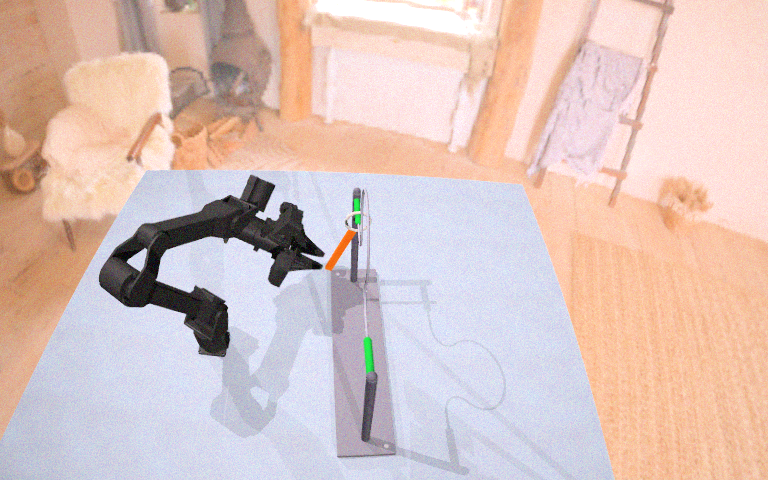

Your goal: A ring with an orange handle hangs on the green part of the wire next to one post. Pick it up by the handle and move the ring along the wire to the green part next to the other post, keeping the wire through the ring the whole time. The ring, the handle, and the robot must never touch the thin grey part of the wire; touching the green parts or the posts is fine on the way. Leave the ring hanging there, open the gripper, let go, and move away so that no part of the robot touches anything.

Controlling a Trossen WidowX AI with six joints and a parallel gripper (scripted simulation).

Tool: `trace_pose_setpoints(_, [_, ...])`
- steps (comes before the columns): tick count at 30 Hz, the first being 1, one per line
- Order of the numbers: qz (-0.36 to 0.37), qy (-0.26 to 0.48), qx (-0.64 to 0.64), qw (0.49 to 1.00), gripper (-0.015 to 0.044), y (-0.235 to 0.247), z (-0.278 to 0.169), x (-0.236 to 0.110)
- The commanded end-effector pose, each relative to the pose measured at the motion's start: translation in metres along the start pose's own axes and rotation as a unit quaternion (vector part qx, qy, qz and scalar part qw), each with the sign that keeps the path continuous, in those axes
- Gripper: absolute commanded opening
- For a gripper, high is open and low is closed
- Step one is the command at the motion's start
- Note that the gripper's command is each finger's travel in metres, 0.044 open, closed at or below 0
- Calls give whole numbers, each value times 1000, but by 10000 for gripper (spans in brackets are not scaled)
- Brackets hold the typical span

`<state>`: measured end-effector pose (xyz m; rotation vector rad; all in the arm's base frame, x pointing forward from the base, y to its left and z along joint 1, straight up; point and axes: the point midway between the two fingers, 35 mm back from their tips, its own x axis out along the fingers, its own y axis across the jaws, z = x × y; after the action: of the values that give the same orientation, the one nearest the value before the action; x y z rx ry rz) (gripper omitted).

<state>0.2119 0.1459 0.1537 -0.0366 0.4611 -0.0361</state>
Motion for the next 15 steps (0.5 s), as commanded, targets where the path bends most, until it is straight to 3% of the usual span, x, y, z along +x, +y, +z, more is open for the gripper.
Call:
trace_pose_setpoints(1, [-1, -1, 3, 1000, 160, 0, 1, 0])
trace_pose_setpoints(6, [-1, -1, 3, 1000, 160, 0, 1, 0])
trace_pose_setpoints(15, [2, -5, -1, 1000, 396, -2, 2, -42])
